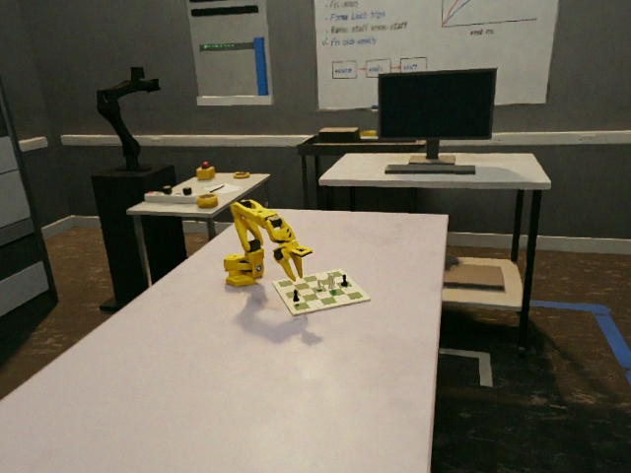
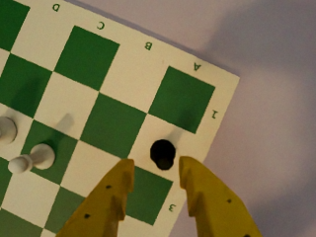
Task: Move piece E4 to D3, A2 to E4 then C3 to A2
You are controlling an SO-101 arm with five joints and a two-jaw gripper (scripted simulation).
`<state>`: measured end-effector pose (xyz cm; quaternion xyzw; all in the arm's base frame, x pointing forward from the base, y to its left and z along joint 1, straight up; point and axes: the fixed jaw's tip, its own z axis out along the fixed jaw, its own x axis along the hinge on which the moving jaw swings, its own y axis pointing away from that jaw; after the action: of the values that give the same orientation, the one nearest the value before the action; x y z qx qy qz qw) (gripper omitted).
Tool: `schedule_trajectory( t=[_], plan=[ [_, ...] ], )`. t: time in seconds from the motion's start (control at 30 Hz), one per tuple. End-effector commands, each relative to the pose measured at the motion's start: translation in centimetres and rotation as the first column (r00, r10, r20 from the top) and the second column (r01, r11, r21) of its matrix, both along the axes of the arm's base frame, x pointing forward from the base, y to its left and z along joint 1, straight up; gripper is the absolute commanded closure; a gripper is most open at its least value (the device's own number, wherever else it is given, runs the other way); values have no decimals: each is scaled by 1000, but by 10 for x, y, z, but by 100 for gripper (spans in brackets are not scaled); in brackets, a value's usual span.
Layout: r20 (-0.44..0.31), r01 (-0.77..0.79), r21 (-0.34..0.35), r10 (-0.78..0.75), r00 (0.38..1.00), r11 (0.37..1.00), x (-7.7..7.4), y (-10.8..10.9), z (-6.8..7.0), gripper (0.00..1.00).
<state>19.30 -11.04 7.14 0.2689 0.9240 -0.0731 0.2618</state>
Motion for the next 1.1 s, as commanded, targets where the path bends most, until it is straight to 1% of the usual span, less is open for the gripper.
schedule_trajectory(
  t=[0.0,0.27,0.47,1.07],
  plan=[
    [-6,16,-3,-16,1000,1000,-6,-3,0,91],
    [-6,18,-3,-18,1000,1000,-7,-3,-1,91],
    [-7,28,-3,-28,1000,1000,-13,-2,-6,91],
    [-7,26,-3,-26,1000,1000,-11,-3,-5,91]
  ],
)
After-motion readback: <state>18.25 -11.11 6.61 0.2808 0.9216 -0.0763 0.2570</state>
